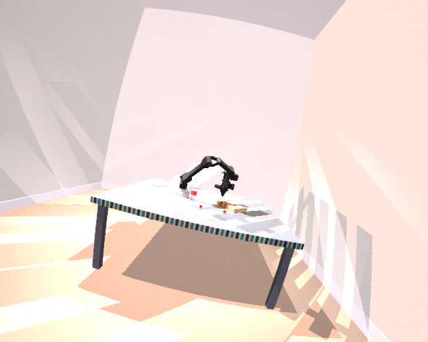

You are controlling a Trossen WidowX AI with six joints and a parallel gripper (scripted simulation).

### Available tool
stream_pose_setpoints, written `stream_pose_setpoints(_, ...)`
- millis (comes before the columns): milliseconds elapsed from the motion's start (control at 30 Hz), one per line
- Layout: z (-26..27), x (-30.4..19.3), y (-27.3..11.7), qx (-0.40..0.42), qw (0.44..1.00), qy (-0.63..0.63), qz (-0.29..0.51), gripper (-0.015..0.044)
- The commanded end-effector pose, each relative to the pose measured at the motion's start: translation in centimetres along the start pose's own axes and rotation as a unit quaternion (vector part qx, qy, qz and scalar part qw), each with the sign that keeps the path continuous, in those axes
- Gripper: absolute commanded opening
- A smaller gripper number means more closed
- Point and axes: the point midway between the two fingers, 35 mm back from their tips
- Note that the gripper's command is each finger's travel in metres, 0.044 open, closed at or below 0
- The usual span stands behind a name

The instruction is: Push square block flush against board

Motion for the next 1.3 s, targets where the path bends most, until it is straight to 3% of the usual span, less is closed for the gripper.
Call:
stream_pose_setpoints(0, -0.7, -0.8, 0.1, 0.0, 0.999, 0.047, 0.001, 0.0)
stream_pose_setpoints(167, -0.8, -0.8, 0.4, 0.0, 0.999, 0.05, 0.001, 0.0)
stream_pose_setpoints(333, -0.8, -0.8, 5.6, -0.001, 0.999, 0.05, 0.0, 0.0)
stream_pose_setpoints(1267, -1.3, 2.9, 5.6, 0.0, 0.999, 0.05, 0.0, 0.0)
Point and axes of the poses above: the point midway between the two fingers, 35 mm back from their tips, its own y axis out along the fingers, its own z axis across the jaws, x = y × z, and after that the axes turned 5 degrees about -y, right-handed
